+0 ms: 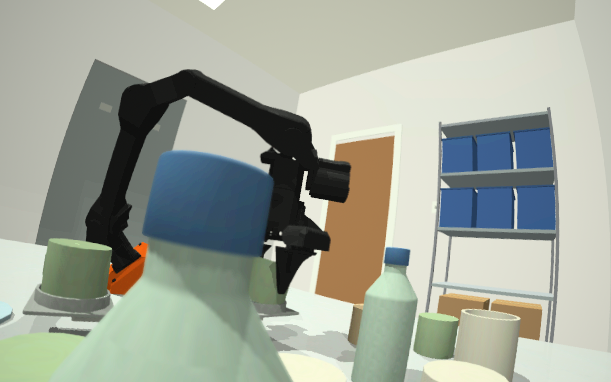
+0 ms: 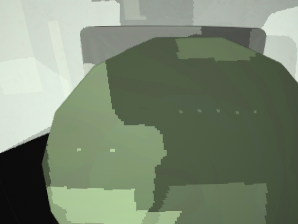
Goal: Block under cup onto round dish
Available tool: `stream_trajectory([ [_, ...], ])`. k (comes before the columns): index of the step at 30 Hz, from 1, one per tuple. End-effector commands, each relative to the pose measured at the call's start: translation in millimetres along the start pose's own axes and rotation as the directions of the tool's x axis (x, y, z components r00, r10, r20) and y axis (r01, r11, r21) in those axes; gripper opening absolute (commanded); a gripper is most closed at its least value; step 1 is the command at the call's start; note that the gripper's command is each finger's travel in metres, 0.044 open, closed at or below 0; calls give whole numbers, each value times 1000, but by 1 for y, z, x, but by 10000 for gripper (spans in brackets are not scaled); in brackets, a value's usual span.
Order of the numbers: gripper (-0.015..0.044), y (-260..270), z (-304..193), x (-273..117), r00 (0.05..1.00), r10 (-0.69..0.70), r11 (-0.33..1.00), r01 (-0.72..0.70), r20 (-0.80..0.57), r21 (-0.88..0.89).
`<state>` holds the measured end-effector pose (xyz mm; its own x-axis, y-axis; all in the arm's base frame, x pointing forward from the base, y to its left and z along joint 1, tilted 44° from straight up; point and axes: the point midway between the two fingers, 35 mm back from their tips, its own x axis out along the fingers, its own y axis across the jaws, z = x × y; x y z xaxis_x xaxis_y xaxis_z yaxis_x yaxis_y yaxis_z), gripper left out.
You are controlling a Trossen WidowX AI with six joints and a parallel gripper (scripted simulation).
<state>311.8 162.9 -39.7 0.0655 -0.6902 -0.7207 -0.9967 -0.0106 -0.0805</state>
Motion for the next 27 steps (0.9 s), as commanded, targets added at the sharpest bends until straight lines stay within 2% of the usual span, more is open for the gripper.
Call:
stream_trajectory([
  [1, 0, -3, 4, -9, 1000, -14, 1000, 14, 22, 12],
  [27, 0, -3, 4, -43, 999, -24, 1000, 24, 31, 1],
])
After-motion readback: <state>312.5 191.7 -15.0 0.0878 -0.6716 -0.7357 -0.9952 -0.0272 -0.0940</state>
